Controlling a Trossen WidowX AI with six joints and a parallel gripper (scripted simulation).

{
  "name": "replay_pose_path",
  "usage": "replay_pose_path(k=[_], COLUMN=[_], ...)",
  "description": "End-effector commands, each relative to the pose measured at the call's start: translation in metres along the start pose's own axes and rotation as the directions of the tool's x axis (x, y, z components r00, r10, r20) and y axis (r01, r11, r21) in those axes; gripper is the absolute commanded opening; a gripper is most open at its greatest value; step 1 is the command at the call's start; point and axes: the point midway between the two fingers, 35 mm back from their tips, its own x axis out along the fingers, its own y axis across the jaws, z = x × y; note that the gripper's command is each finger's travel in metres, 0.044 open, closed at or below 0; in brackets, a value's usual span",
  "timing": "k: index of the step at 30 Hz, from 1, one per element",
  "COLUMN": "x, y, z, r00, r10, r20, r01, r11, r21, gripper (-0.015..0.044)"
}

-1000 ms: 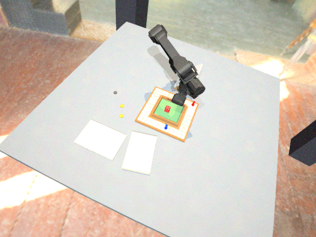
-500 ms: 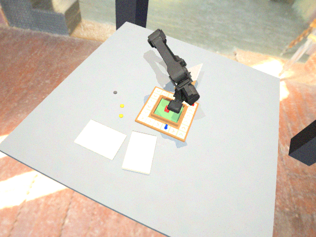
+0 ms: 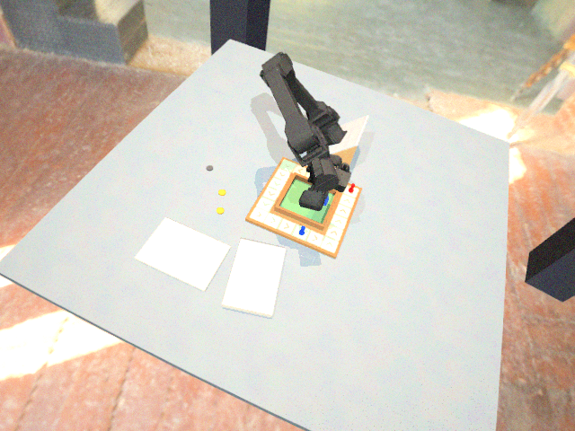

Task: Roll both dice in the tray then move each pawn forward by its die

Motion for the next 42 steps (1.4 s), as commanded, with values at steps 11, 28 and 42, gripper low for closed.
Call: replay_pose_path(k=[11,28,42], x=[0.005,-0.041,-0.034], y=[0.003,-0.007,0.062], z=[0.001,-0.017,-0.018], r00=[0.889,0.831,0.831], r10=[-0.025,-0.063,-0.059], r20=[0.457,0.552,0.552], r01=[0.040,0.089,0.086], r11=[0.999,0.996,0.996], r21=[-0.023,-0.022,-0.023], gripper=[0.0000,0.0000,0.0000])
